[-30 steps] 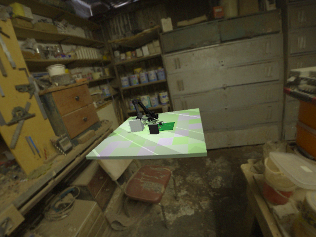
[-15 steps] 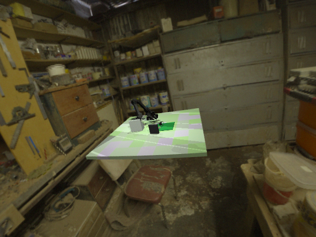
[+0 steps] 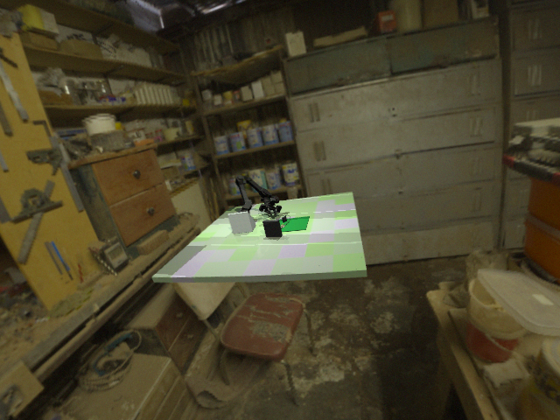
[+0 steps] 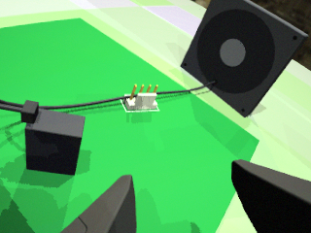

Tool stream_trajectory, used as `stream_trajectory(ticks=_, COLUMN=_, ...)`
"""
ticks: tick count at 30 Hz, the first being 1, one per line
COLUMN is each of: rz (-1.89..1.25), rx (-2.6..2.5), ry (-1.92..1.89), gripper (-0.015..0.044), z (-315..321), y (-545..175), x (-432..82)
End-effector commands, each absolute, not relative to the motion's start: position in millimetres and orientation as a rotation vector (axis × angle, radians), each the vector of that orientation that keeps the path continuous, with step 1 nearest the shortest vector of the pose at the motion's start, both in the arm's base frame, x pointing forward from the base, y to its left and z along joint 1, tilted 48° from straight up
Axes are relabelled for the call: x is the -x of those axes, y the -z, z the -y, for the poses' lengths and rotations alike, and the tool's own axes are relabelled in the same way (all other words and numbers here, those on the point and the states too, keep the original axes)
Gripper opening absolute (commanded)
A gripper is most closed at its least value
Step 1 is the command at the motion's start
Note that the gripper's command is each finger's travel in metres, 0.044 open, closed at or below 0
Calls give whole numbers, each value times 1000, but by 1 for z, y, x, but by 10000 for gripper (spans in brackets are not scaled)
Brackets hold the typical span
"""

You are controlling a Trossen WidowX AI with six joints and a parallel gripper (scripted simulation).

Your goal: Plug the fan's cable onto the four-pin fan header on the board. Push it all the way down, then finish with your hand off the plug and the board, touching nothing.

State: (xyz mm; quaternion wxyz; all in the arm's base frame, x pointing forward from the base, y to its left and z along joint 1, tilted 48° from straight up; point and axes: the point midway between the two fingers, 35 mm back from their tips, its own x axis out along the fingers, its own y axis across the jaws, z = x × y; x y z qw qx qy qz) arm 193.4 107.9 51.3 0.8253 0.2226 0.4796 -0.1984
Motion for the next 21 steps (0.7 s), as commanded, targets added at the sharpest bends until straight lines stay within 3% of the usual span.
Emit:
stream_trajectory(ticks=1, rz=-1112, rx=-438, ry=409, gripper=205, z=-108, y=-48, x=-194)
stream_trajectory(ticks=21, rz=-1529, rx=-389, ry=261, gripper=205, z=-105, y=-37, x=-189)
